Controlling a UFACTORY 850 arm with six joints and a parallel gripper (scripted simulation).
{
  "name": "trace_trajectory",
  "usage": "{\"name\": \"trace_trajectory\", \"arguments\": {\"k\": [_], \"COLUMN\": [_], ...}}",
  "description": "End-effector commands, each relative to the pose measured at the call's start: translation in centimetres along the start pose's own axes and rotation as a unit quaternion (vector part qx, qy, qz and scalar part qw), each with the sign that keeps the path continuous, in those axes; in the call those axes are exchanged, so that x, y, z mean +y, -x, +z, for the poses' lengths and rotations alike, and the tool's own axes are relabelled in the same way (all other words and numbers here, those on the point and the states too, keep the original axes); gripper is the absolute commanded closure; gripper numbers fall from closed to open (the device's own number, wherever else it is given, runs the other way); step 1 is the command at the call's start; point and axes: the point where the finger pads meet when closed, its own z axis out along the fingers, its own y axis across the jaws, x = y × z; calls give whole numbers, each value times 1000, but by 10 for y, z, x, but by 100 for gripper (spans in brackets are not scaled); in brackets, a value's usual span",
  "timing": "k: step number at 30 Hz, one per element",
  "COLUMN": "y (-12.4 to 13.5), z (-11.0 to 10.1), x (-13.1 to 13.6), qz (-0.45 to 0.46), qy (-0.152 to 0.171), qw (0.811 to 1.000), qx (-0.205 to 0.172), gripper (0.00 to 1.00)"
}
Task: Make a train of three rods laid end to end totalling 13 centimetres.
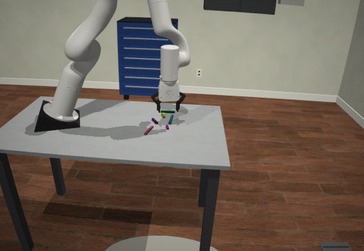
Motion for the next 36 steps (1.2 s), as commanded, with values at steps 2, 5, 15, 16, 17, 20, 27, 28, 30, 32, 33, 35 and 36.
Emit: {"name": "trace_trajectory", "arguments": {"k": [2,5,15,16,17,20,27,28,30,32,33,35,36], "y": [0,0,-2,-3,-5,-9,-17,-18,-21,-23,-25,-27,-29], "z": [-1,-1,0,0,1,2,4,4,5,6,6,7,7], "x": [1,1,2,2,3,5,8,9,10,11,11,12,13], "qz": [0,0,-38,-53,-70,-138,-239,-258,-292,-327,-343,-377,-393], "qy": [1,1,0,0,0,-1,-2,-2,-2,-2,-3,-3,-3], "qw": [1000,1000,999,999,998,990,971,966,956,945,939,926,919], "qx": [0,0,0,-1,-1,-1,-1,-1,0,0,0,0,0], "gripper": [0,0,0,0,0,0,0,0,0,0,0,0,0]}}
